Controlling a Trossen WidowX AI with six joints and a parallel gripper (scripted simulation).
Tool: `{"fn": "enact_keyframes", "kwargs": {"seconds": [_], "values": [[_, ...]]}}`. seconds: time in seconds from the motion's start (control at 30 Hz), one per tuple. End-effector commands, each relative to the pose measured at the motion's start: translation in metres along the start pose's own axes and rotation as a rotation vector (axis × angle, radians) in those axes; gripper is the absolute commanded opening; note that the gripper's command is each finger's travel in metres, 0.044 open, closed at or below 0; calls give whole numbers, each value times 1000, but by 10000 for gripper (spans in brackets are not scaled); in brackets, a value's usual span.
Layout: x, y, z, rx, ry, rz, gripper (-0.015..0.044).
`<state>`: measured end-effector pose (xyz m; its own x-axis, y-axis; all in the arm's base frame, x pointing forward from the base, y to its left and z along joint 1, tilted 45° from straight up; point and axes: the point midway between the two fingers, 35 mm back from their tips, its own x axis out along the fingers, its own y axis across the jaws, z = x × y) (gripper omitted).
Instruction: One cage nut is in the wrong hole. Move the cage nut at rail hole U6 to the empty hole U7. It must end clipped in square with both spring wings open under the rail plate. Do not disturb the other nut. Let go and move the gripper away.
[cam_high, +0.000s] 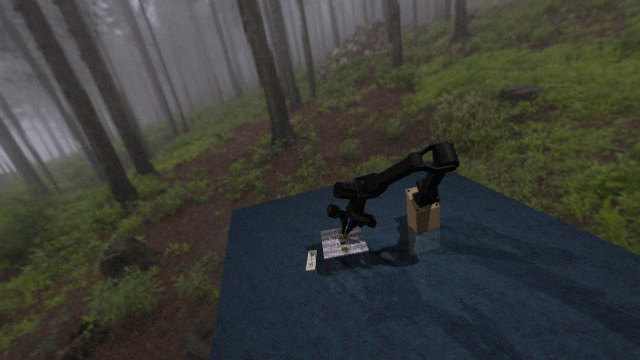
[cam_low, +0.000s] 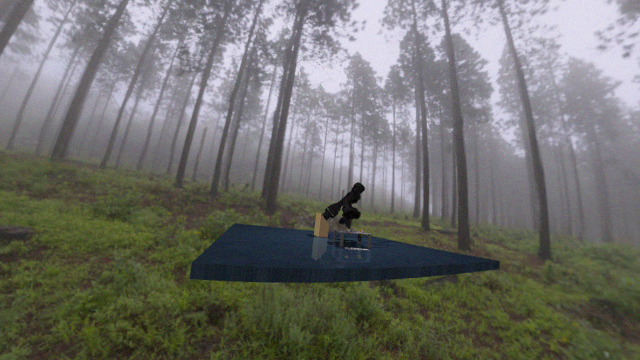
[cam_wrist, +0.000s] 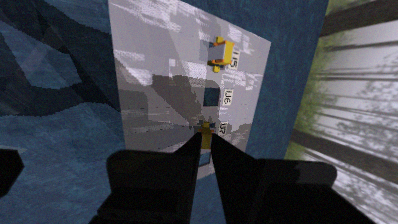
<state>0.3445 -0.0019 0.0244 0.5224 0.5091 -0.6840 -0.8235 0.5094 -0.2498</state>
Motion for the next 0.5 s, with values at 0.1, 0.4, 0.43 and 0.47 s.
{"fn": "enact_keyframes", "kwargs": {"seconds": [0.1, 0.4, 0.43, 0.47], "values": [[0, 0, 0, 3, 3, 6, 25], [0, 0, 0, 2, 3, 23, 25], [0, 0, 0, 2, 3, 23, 25], [0, 0, 0, 2, 3, 23, 25]]}}
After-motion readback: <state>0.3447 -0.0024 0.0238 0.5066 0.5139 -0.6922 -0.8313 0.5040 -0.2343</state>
